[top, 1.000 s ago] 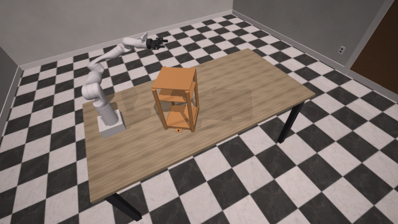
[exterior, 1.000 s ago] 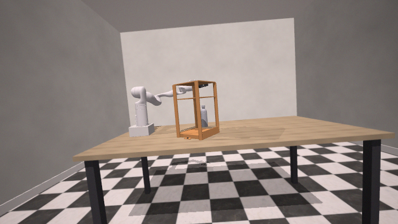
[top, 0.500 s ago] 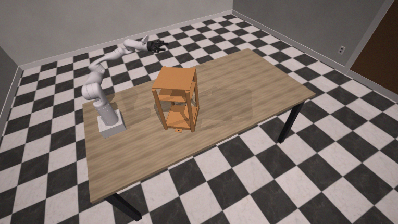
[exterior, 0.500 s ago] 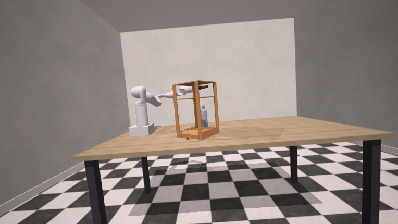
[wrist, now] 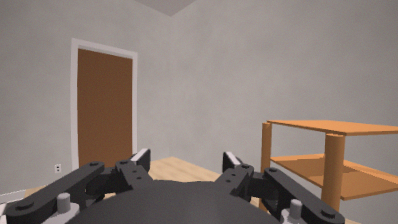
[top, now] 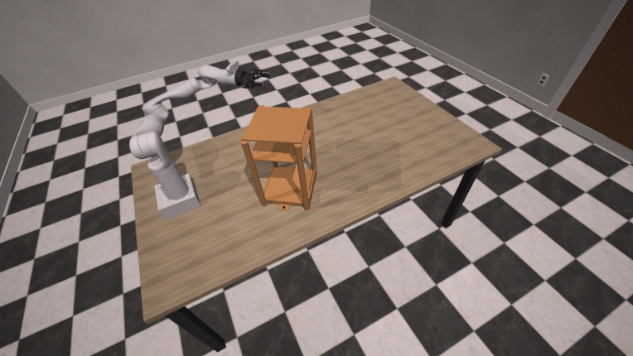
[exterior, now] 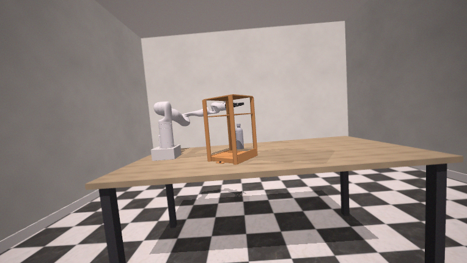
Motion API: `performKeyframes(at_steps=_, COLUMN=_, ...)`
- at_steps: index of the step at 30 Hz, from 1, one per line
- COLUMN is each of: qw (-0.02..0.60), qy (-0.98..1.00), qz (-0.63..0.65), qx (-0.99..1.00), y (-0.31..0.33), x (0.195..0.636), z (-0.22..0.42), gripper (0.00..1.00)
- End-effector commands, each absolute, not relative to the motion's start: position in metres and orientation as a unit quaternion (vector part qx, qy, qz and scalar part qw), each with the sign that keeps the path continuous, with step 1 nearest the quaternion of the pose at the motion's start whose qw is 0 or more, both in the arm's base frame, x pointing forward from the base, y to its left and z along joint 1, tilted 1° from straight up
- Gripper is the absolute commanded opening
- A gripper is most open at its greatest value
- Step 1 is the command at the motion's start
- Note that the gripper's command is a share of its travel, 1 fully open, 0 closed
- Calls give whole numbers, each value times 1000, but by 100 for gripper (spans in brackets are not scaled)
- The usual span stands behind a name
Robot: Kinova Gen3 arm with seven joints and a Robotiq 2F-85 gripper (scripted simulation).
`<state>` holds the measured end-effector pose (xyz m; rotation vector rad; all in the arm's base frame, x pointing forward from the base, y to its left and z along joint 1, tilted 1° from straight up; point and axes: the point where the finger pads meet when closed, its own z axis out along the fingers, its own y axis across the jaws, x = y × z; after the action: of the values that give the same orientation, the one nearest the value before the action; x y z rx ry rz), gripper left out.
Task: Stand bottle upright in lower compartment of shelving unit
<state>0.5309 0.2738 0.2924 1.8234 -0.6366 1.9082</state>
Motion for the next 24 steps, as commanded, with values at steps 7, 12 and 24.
performKeyframes(at_steps=7, qw=222, qy=-235, qz=683, qx=655, y=265, x=530, z=283, gripper=82)
performKeyframes(at_steps=12, qw=228, qy=-240, qz=680, qx=654, y=260, x=528, z=277, gripper=82)
performKeyframes(at_steps=24, qw=239, qy=-248, qz=675, qx=653, y=250, x=525, z=267, gripper=82)
